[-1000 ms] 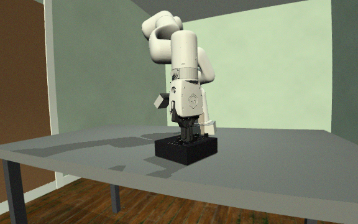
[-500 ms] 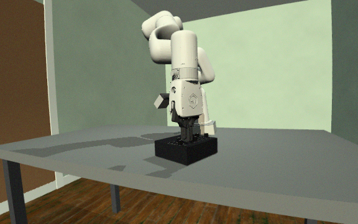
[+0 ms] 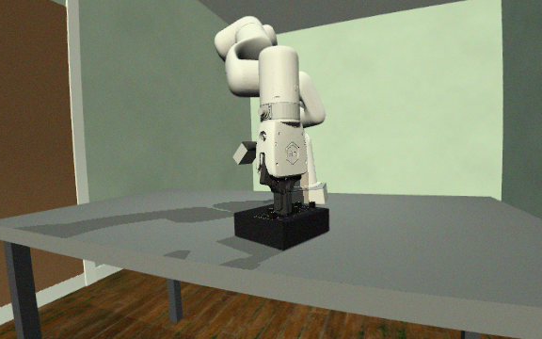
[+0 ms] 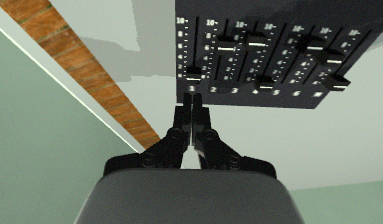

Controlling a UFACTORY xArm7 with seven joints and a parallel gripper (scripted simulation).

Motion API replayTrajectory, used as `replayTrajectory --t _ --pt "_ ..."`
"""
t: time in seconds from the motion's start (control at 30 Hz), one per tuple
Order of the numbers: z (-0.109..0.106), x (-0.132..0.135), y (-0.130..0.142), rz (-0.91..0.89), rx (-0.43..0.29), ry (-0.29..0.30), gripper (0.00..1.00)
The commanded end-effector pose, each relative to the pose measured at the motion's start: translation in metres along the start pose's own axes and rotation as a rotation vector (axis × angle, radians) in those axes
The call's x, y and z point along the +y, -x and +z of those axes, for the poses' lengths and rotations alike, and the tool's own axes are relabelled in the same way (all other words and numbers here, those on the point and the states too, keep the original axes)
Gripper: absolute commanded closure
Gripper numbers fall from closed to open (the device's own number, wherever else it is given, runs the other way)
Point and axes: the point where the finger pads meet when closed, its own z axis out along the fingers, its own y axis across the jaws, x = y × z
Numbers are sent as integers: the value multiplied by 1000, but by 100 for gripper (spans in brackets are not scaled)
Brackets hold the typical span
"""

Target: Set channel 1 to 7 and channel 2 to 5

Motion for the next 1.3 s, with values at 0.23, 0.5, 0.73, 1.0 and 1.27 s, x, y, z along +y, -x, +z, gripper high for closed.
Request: replayTrajectory --t 0.23,0.5,0.73,1.0,1.27 --pt "3 -1 1 0 -3 -4 100" --pt "7 -1 1 0 -3 -4 100" --pt "10 -1 1 0 -3 -4 100" --pt "10 -1 1 0 -3 -4 100" --pt "10 -1 1 0 -3 -4 100"
